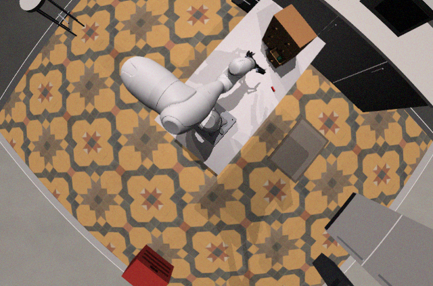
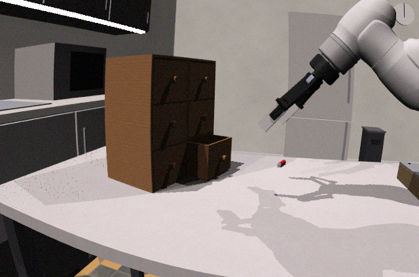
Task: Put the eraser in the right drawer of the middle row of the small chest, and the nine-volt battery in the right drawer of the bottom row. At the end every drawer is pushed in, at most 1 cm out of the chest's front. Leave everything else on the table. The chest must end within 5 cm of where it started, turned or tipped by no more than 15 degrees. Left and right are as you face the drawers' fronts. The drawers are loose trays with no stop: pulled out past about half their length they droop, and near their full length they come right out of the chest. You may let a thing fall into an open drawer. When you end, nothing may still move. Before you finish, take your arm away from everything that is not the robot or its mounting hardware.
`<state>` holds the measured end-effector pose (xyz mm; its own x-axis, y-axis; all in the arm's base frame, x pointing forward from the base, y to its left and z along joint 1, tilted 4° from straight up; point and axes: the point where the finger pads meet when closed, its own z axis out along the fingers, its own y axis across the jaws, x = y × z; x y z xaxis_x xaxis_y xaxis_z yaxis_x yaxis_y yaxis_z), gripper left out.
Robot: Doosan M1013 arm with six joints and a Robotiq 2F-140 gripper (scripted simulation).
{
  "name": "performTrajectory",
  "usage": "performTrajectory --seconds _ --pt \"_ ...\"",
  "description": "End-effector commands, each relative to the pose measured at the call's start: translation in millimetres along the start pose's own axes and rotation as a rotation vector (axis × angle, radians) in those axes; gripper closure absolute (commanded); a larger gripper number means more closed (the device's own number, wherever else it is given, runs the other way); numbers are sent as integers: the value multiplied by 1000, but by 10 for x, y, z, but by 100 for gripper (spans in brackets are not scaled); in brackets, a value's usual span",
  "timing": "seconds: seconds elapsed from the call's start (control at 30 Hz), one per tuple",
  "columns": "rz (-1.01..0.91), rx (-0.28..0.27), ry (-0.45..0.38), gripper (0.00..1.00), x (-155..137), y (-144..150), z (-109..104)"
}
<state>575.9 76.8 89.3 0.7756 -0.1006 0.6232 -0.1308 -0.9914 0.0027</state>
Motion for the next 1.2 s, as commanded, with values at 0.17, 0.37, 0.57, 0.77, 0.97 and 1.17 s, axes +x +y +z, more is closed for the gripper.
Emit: performTrajectory --seconds 0.17,0.37,0.57,0.77,0.97,1.17 --pt "-7 -20 -261 0 37 1 -38" --pt "-3 -26 -339 0 73 -1 -77" --pt "1 -43 -420 0 102 -3 -110" --pt "-1 -38 -557 0 117 -3 -127" --pt "-3 -20 -697 0 132 -4 -144" --pt "-3 -20 -730 0 140 -4 -152"
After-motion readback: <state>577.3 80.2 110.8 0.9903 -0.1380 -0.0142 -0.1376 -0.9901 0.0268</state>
